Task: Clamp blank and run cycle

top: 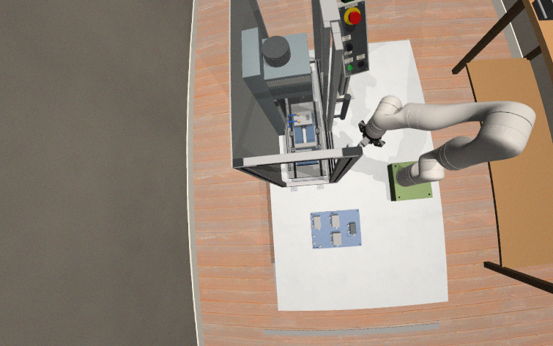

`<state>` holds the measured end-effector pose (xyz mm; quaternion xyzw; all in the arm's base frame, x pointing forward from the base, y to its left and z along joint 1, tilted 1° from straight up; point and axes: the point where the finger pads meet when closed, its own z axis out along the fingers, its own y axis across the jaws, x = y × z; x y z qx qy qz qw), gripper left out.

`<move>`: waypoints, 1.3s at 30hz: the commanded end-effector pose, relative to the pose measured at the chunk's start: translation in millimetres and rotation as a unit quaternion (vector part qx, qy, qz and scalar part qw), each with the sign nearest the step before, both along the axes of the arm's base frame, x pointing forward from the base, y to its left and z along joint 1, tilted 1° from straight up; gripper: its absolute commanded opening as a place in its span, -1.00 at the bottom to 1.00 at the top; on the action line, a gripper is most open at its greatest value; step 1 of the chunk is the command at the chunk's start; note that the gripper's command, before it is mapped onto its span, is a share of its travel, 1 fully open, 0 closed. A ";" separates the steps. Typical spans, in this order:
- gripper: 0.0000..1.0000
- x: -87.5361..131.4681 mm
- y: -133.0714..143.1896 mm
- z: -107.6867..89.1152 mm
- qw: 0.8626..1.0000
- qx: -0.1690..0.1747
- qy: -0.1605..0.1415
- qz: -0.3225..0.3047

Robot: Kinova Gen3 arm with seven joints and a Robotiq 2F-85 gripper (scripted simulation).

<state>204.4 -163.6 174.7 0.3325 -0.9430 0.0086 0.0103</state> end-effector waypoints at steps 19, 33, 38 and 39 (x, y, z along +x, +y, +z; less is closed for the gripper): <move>-0.80 1.1 -1.2 1.4 0.992 0.005 -0.001 0.129; -0.80 1.0 -1.2 1.4 0.981 0.008 -0.001 0.193; -0.80 1.0 -1.2 1.4 0.981 0.008 -0.001 0.193; -0.80 1.0 -1.2 1.4 0.981 0.008 -0.001 0.193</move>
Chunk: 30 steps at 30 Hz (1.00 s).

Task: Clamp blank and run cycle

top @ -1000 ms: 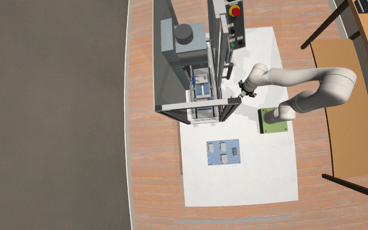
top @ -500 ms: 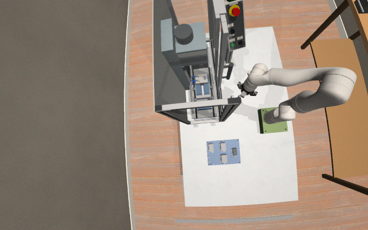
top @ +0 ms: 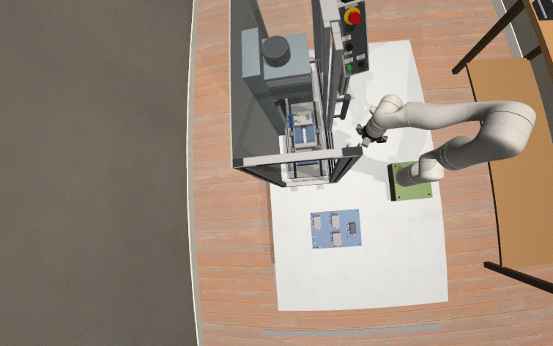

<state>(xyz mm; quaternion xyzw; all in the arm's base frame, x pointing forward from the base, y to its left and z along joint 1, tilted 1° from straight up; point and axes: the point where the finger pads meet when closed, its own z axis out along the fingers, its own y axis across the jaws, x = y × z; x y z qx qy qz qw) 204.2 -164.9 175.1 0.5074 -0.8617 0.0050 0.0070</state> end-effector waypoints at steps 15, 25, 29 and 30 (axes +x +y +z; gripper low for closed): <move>-0.80 0.2 0.5 0.2 0.993 0.001 0.001 0.115; -0.80 0.2 0.5 0.1 0.979 0.000 0.003 0.205; -0.80 0.2 0.7 0.1 0.974 0.001 0.004 0.228; -0.80 0.2 0.7 0.1 0.974 0.001 0.004 0.228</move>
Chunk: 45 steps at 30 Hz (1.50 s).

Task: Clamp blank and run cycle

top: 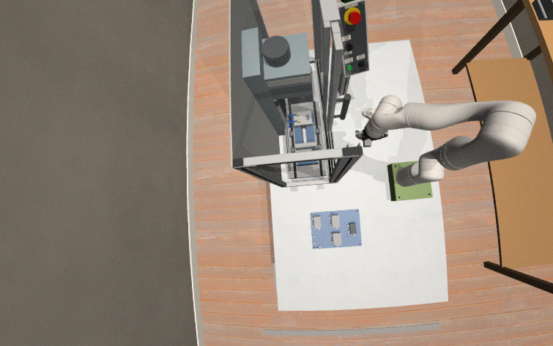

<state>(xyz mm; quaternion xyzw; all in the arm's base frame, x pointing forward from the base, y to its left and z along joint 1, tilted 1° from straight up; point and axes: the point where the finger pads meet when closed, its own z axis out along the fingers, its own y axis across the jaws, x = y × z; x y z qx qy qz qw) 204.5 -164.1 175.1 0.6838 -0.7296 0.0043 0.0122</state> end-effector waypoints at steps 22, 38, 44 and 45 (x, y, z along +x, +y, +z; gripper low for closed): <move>-0.80 0.0 0.0 0.1 0.992 0.004 0.000 0.123; -0.80 0.1 -0.1 0.1 0.972 0.006 0.002 0.236; -0.80 -0.1 -0.2 0.1 0.965 0.006 0.003 0.262; -0.80 0.0 -0.3 0.1 0.962 0.007 0.002 0.274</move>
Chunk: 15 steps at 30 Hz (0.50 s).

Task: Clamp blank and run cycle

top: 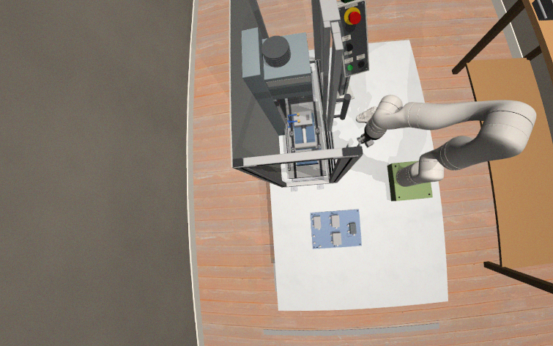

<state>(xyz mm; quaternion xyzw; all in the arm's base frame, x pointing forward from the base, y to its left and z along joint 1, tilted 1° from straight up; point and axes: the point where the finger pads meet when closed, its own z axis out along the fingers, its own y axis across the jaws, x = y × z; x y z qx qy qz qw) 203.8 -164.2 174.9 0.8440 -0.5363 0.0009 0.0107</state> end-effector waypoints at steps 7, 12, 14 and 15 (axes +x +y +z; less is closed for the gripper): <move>-0.80 0.9 -0.2 0.3 0.999 0.004 -0.002 0.052; -0.80 0.9 -0.2 0.3 0.999 0.004 -0.002 0.052; -0.80 0.9 -0.2 0.3 0.999 0.004 -0.002 0.052; -0.80 0.1 -0.3 0.1 0.997 0.003 0.000 0.074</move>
